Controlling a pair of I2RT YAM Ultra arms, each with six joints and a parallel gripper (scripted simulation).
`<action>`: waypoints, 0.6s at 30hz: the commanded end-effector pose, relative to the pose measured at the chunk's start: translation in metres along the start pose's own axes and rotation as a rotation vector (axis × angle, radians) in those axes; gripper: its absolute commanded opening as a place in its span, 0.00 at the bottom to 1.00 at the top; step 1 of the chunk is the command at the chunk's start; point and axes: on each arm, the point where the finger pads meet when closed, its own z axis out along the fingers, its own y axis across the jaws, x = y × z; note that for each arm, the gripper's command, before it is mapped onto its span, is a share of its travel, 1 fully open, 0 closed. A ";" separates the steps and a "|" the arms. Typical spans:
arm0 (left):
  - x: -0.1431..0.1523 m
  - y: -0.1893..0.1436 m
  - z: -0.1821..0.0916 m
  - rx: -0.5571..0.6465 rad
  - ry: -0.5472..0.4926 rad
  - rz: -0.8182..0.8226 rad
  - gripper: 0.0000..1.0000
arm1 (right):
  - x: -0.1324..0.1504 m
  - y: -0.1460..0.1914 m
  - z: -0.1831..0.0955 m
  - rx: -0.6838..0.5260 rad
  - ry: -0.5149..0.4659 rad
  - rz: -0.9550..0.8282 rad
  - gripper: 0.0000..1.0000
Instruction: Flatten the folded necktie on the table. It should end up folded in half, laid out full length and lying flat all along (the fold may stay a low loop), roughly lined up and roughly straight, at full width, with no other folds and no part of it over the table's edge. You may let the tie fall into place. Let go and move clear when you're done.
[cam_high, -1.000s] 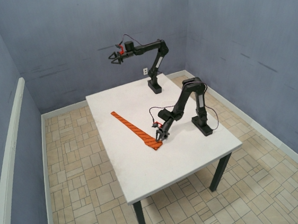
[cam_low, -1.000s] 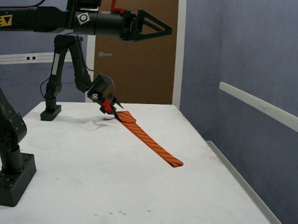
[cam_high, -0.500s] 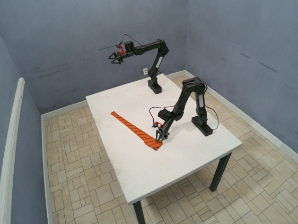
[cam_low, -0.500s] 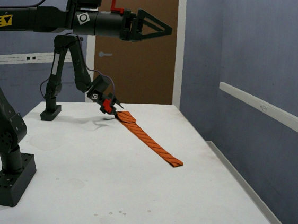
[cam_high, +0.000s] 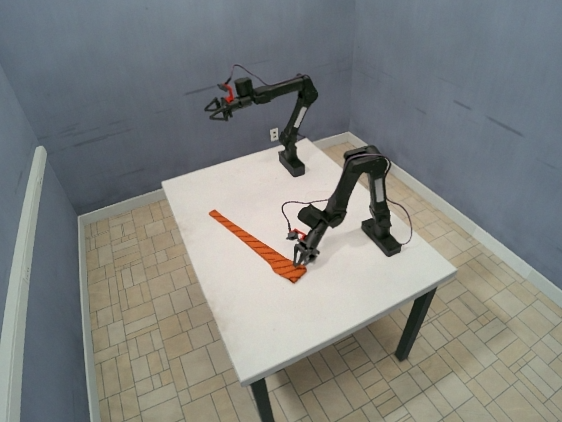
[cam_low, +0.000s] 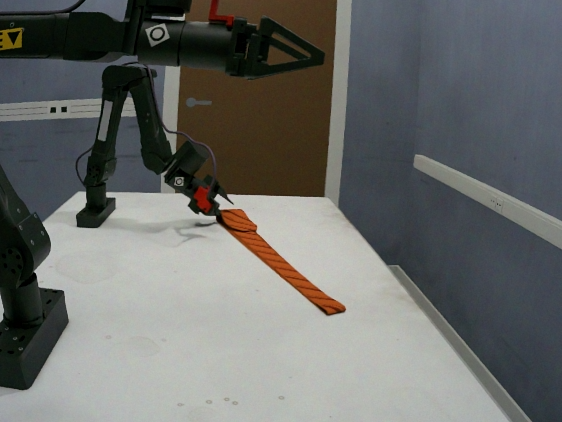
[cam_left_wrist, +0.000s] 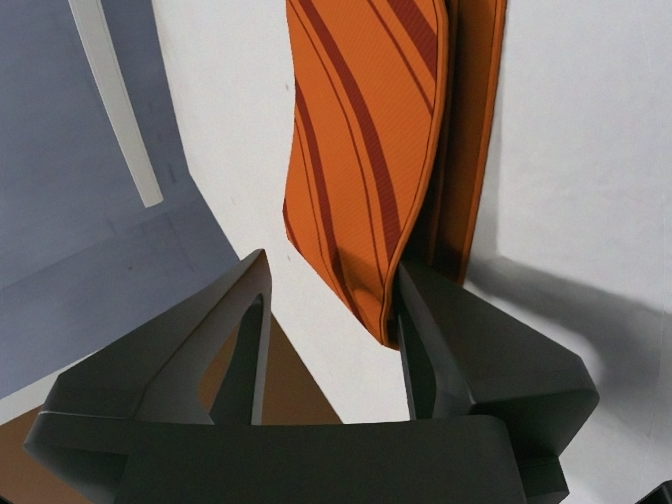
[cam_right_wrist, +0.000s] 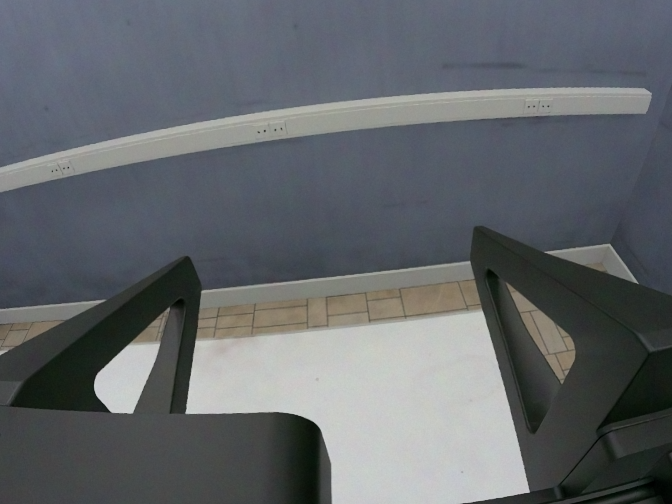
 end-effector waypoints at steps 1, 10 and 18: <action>-0.003 0.015 0.003 -0.035 -0.008 -0.030 0.43 | -0.032 -0.001 -0.010 -0.007 -0.076 0.010 1.00; -0.003 0.015 0.003 -0.035 -0.008 -0.030 0.43 | -0.032 -0.001 -0.010 -0.007 -0.076 0.010 1.00; -0.003 0.014 0.003 -0.035 -0.008 -0.030 0.39 | -0.032 -0.001 -0.010 -0.007 -0.076 0.010 1.00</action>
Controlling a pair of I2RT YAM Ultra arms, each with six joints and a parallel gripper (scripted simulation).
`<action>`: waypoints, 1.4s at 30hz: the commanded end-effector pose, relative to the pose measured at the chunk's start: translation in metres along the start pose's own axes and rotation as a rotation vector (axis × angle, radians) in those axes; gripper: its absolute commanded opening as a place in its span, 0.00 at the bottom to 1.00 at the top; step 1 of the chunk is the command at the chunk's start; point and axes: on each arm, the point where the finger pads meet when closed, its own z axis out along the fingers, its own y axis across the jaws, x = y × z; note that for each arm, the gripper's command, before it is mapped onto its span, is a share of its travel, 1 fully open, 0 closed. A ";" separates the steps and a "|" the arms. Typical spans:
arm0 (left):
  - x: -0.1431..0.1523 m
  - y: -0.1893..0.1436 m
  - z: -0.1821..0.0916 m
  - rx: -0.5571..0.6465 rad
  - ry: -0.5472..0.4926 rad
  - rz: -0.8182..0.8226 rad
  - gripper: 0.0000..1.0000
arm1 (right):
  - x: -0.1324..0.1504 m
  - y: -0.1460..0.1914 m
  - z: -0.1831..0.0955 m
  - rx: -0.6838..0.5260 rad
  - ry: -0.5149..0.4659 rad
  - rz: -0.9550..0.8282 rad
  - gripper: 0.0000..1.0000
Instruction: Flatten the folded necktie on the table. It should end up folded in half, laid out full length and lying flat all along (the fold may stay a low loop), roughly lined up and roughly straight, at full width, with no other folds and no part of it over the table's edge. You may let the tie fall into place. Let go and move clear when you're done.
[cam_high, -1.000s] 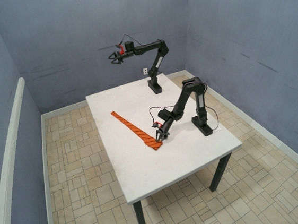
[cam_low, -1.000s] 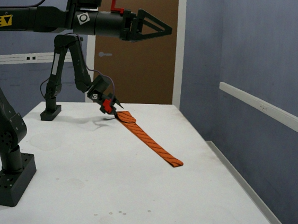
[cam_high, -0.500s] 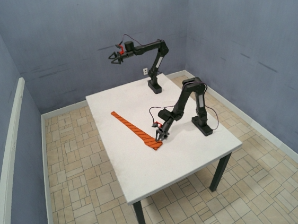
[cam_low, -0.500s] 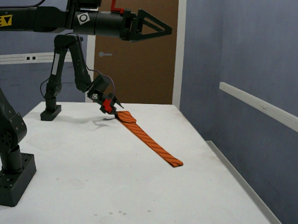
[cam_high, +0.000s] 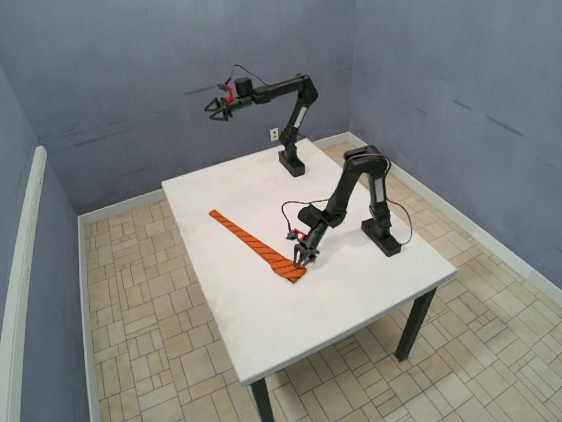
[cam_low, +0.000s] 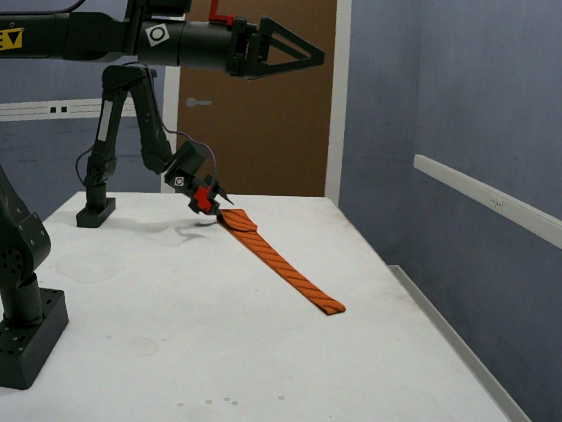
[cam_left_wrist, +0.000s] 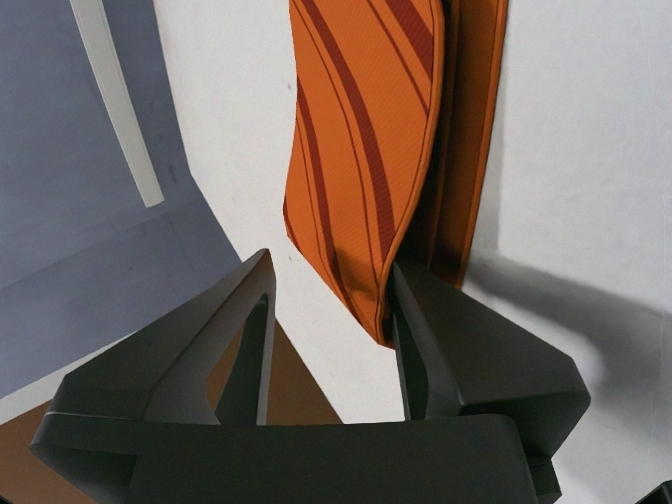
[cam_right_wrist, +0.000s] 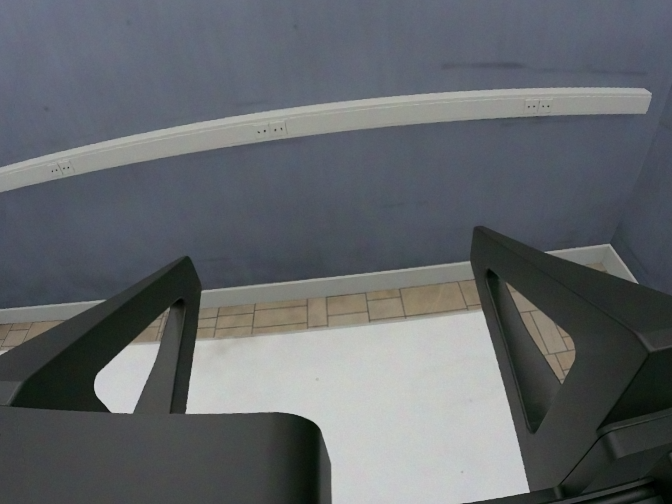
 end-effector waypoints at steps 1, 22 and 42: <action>-0.003 0.013 0.003 -0.033 -0.006 -0.029 0.38 | -0.032 -0.001 -0.010 -0.007 -0.076 0.010 1.00; -0.003 0.005 0.004 -0.033 -0.006 -0.029 0.25 | -0.032 -0.001 -0.010 -0.007 -0.076 0.010 1.00; -0.003 0.002 0.004 -0.033 -0.006 -0.029 0.17 | -0.032 -0.001 -0.010 -0.007 -0.076 0.010 1.00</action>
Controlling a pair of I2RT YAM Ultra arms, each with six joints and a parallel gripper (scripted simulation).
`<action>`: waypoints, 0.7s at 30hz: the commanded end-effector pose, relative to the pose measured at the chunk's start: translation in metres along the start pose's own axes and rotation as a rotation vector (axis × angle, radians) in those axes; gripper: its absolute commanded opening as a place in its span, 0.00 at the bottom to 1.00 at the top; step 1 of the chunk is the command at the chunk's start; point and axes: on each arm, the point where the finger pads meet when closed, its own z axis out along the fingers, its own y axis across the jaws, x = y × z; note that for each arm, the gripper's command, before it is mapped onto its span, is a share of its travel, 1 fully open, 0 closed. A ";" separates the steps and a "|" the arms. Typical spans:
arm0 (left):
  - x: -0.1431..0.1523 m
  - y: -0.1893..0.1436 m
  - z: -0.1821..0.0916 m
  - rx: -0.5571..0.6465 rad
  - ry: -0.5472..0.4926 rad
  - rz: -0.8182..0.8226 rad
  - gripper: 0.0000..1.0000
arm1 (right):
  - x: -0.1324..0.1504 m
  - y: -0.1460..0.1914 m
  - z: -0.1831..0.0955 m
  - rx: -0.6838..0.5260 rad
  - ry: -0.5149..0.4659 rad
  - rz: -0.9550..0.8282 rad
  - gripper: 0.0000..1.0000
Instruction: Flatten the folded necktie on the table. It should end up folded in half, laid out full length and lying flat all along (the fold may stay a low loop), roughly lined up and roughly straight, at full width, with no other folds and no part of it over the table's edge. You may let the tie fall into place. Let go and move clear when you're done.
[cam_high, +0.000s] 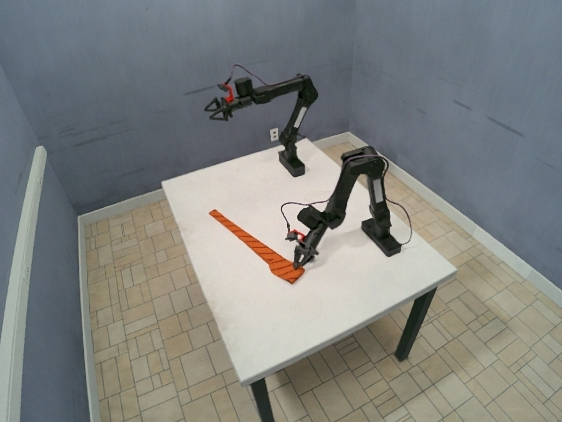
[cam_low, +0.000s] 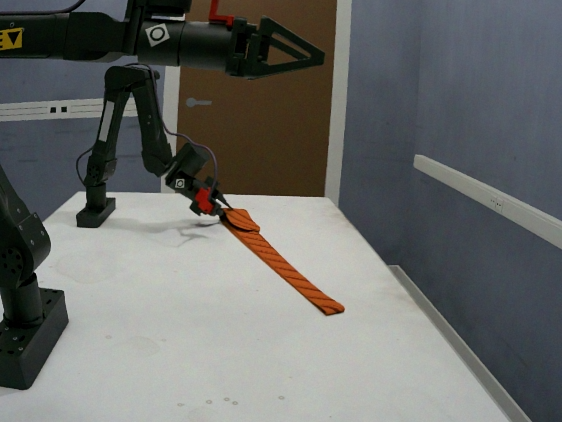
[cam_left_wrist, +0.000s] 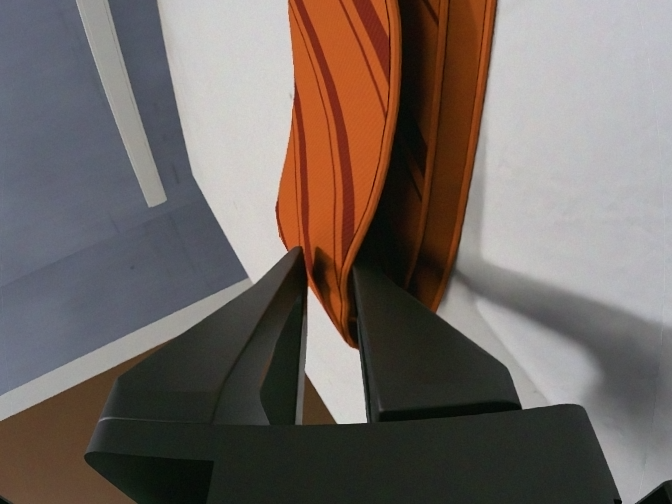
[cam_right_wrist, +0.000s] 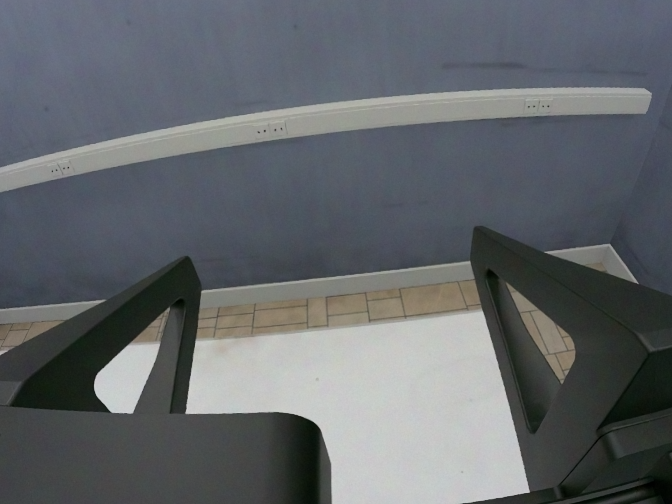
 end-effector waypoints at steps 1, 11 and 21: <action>-0.001 0.003 -0.001 -0.018 0.000 -0.019 0.17 | -0.032 -0.001 -0.010 -0.007 -0.076 0.010 1.00; -0.012 0.002 0.000 -0.018 0.000 -0.019 0.17 | -0.032 -0.001 -0.010 -0.007 -0.076 0.010 1.00; -0.019 0.000 0.000 -0.018 0.000 -0.019 0.17 | -0.032 -0.001 -0.010 -0.007 -0.076 0.010 1.00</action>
